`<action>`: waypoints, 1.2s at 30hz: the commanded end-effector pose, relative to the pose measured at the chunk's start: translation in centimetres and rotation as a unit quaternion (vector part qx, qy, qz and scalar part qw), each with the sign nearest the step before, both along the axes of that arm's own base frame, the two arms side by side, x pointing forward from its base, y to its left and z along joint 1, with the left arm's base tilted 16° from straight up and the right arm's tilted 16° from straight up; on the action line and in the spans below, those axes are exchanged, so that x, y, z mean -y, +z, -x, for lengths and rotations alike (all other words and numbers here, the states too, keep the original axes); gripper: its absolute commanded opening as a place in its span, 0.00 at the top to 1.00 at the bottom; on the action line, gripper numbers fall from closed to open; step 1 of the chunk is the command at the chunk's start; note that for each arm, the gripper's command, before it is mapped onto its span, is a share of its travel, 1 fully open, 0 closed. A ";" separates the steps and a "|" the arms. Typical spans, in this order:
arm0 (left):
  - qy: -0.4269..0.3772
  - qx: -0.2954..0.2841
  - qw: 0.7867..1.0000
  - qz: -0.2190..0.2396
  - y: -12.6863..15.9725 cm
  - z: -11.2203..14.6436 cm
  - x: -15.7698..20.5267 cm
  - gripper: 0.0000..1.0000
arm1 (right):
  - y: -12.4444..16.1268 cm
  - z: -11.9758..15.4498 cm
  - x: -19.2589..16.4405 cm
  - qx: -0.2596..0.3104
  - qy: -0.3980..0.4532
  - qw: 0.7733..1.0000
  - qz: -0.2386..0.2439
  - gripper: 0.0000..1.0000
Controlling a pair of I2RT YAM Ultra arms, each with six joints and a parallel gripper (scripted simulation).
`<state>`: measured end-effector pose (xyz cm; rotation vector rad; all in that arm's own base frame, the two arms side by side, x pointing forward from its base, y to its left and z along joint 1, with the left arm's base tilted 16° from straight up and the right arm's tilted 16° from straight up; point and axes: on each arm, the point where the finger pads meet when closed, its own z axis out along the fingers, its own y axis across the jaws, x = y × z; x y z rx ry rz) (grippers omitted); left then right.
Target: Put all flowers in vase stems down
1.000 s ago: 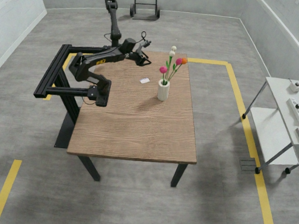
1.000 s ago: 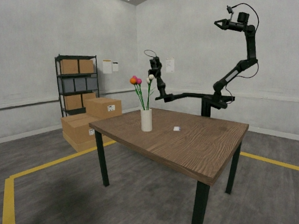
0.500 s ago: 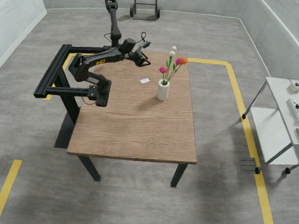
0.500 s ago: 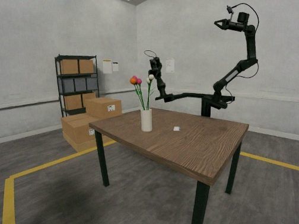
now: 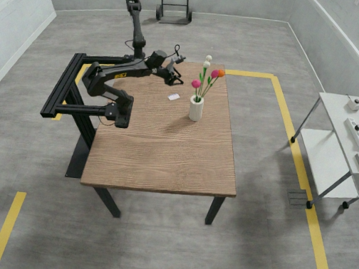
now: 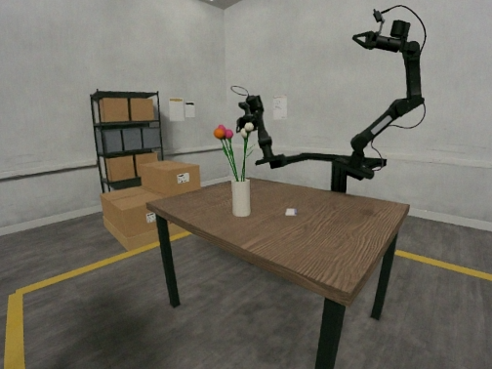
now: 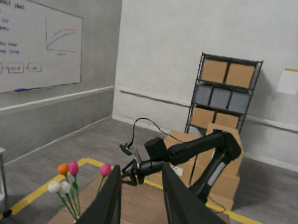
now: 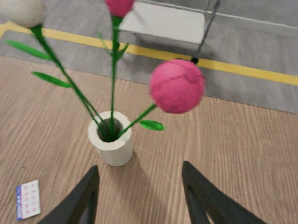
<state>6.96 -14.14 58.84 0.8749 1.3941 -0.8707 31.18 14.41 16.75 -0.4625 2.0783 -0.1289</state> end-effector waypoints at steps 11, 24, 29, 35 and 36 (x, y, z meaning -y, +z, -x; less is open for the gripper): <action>0.000 0.005 1.000 0.014 0.8 0.4 -0.8 0.70 | 0.2 -3.2 10.1 0.004 -0.153 0.988 -0.001 0.40; 0.000 0.005 1.000 0.014 0.8 0.4 -0.8 0.70 | 0.4 -3.4 12.0 0.004 -0.179 0.984 -0.003 0.40; 0.000 0.005 1.000 0.014 0.8 0.4 -0.8 0.70 | 1.6 -3.7 11.8 0.013 -0.178 0.984 -0.009 0.40; 0.000 0.005 1.000 0.014 0.8 0.4 -0.8 0.70 | 3.2 -3.8 11.6 0.023 -0.173 0.984 -0.018 0.40; 0.000 0.005 1.000 0.014 0.8 0.4 -0.8 0.70 | 3.7 -3.9 11.5 0.026 -0.172 0.985 -0.021 0.40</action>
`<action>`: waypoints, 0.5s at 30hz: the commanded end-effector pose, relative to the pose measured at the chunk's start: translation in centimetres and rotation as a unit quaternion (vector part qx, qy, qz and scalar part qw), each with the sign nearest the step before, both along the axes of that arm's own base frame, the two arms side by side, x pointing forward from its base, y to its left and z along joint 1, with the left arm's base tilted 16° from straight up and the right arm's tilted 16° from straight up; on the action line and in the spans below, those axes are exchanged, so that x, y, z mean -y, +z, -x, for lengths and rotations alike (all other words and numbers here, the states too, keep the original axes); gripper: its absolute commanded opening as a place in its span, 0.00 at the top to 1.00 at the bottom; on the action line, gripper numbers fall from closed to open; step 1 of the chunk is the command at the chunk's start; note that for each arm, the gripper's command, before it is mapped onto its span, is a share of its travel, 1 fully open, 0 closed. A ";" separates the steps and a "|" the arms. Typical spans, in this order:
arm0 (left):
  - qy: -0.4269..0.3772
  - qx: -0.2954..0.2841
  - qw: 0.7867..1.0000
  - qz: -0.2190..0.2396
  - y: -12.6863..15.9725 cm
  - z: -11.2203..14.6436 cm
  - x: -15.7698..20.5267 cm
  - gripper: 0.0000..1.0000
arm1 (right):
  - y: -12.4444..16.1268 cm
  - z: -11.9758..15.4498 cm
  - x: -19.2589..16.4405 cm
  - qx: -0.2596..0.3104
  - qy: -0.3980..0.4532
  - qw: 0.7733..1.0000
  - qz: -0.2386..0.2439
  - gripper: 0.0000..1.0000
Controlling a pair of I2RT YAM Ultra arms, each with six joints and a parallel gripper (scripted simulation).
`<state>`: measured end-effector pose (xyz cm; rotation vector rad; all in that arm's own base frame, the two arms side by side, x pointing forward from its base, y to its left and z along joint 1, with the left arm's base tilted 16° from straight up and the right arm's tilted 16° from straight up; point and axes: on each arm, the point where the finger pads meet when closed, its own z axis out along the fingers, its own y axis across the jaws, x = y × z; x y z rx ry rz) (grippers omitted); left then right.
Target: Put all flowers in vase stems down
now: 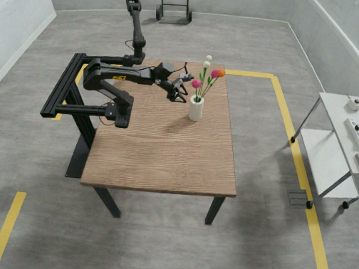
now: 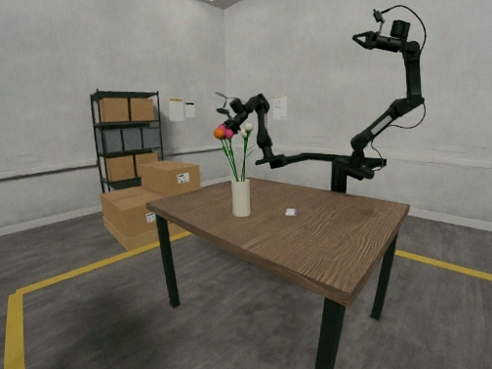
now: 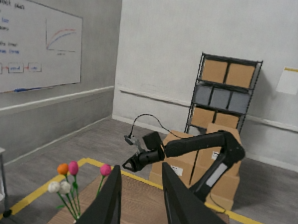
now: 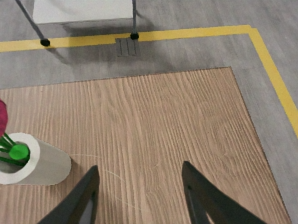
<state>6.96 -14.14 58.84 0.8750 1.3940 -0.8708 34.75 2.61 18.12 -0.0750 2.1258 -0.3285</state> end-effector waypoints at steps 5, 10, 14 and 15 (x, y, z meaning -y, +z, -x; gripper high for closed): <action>0.000 0.005 1.000 0.014 0.8 0.4 -0.8 0.70 | 3.9 -0.4 -0.5 0.030 0.011 0.999 -0.018 0.40; 0.000 0.005 1.000 0.014 0.8 0.4 -0.8 0.70 | 6.7 -0.7 -1.1 0.044 0.022 0.998 -0.031 0.40; 0.000 0.005 1.000 0.014 0.8 0.4 -0.8 0.70 | 9.6 -0.8 -1.6 0.058 0.033 0.997 -0.044 0.40; 0.000 0.005 1.000 0.014 0.8 0.4 -0.8 0.70 | 10.5 -0.8 -1.7 0.063 0.036 0.996 -0.048 0.40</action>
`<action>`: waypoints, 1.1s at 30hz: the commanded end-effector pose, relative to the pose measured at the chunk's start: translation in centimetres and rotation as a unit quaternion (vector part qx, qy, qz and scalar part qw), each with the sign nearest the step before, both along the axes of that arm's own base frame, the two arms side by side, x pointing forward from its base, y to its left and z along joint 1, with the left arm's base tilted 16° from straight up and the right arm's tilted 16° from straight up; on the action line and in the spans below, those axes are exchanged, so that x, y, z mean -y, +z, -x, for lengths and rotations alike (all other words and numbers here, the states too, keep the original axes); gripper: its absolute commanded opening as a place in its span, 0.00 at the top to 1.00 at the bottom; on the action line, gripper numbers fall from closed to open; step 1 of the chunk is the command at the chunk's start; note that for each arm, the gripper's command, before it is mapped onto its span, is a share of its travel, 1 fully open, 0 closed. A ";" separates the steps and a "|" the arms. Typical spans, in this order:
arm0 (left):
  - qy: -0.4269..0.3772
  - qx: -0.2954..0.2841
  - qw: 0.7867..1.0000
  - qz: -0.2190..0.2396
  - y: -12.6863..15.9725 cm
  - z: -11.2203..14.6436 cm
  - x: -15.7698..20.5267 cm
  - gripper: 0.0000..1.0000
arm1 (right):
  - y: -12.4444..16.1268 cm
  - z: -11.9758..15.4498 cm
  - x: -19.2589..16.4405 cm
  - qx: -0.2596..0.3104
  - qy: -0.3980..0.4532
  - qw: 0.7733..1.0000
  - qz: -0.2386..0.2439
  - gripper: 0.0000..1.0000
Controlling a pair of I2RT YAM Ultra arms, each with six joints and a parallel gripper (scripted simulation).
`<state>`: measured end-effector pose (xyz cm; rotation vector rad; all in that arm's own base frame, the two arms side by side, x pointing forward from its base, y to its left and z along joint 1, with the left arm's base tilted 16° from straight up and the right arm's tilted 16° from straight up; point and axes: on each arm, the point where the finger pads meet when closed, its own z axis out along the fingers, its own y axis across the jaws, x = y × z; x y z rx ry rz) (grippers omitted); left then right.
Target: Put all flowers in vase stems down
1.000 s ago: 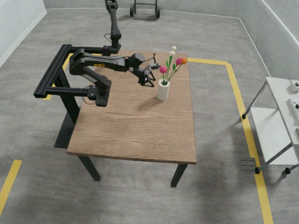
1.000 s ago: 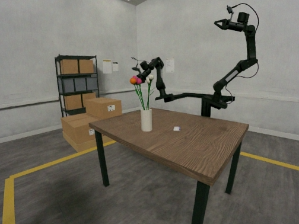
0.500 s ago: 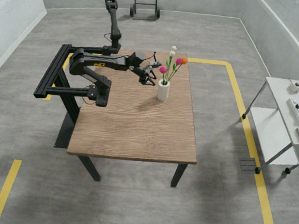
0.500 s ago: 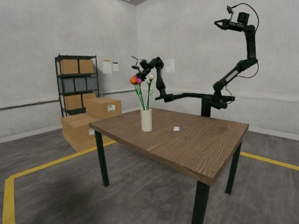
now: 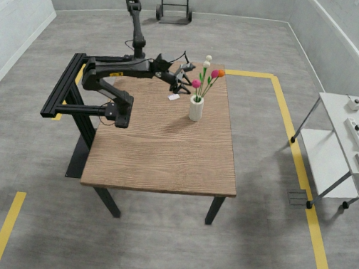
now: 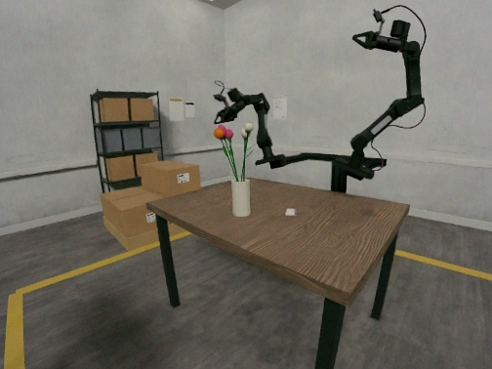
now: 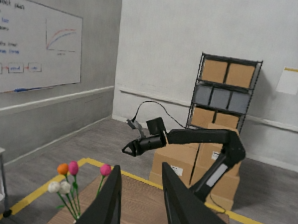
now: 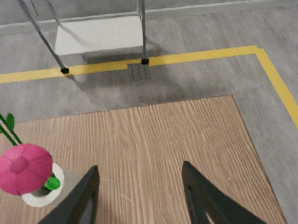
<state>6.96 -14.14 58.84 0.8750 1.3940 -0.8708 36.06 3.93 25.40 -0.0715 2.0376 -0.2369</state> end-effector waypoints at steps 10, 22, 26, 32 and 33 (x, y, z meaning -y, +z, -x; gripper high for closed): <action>0.000 0.005 1.000 0.014 0.8 0.4 -0.8 0.70 | 11.0 1.8 -1.2 0.059 0.046 0.996 -0.046 0.40; 0.000 0.005 1.000 0.014 0.8 0.4 -0.8 0.70 | 21.5 6.5 -1.8 0.117 0.098 0.985 -0.083 0.40; 0.000 0.005 1.000 0.014 0.8 0.4 -0.8 0.70 | 23.4 7.6 -2.0 0.122 0.113 0.982 -0.088 0.40; 0.000 0.005 1.000 0.014 0.8 0.4 -0.8 0.70 | 28.3 12.5 -1.5 0.166 0.140 0.970 -0.106 0.40; 0.000 0.005 1.000 0.014 0.8 0.4 -0.8 0.70 | 28.8 13.1 -1.5 0.170 0.144 0.969 -0.108 0.40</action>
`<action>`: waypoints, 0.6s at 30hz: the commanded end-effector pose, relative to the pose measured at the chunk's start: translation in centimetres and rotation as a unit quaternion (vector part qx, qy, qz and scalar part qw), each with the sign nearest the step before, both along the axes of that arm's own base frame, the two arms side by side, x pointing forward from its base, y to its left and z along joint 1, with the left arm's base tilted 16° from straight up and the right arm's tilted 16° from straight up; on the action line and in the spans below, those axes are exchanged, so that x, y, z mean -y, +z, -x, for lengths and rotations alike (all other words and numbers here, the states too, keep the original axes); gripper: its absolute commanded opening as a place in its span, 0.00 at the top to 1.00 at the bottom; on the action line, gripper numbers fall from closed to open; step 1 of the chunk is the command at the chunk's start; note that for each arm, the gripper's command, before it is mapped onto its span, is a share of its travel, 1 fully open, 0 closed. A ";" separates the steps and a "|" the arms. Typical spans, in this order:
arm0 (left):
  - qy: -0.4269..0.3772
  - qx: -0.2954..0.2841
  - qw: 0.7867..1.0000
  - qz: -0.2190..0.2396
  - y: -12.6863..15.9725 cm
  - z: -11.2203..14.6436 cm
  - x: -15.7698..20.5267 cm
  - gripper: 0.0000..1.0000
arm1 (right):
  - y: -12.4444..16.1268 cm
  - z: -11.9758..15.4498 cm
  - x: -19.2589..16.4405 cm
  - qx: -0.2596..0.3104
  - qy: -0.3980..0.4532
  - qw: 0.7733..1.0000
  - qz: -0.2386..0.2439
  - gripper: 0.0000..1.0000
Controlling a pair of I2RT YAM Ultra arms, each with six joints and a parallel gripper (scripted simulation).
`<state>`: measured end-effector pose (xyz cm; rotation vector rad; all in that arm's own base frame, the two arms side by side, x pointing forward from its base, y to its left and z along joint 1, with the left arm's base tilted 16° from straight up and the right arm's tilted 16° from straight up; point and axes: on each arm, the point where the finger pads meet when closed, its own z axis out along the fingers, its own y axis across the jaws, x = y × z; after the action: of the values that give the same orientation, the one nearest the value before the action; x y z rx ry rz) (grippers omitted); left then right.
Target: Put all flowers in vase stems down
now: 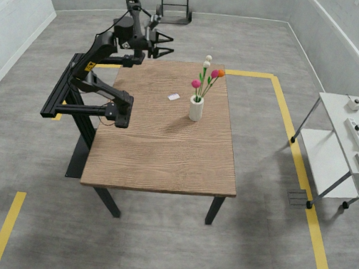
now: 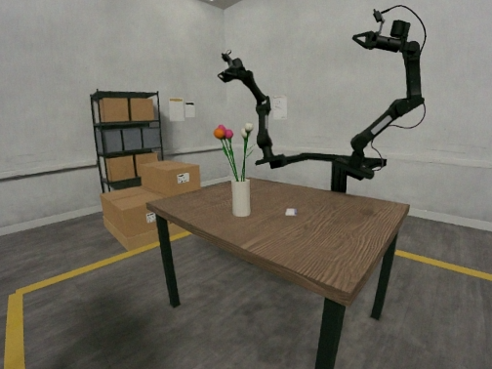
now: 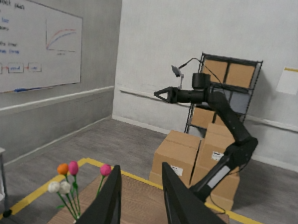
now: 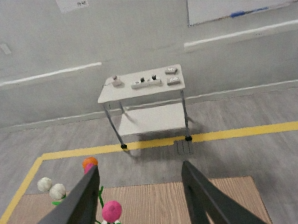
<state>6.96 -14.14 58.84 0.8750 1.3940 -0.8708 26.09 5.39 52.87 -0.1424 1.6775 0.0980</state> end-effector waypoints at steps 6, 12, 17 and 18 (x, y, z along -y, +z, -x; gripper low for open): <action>0.000 0.005 1.000 0.014 0.8 0.4 -0.8 0.70 | 3.5 5.9 0.2 0.018 0.045 0.999 -0.013 0.40; 0.000 0.005 1.000 0.014 0.8 0.4 -0.8 0.70 | 4.8 7.8 0.1 0.029 0.061 0.998 -0.017 0.40; 0.000 0.005 1.000 0.014 0.8 0.4 -0.8 0.70 | 6.1 10.7 0.8 0.054 0.067 0.996 -0.024 0.40; 0.000 0.005 1.000 0.014 0.8 0.4 -0.8 0.70 | 6.2 11.2 0.8 0.058 0.070 0.996 -0.025 0.40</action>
<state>6.96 -14.14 58.84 0.8751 1.3940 -0.8708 17.15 4.46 59.10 -0.1941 1.5499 0.1978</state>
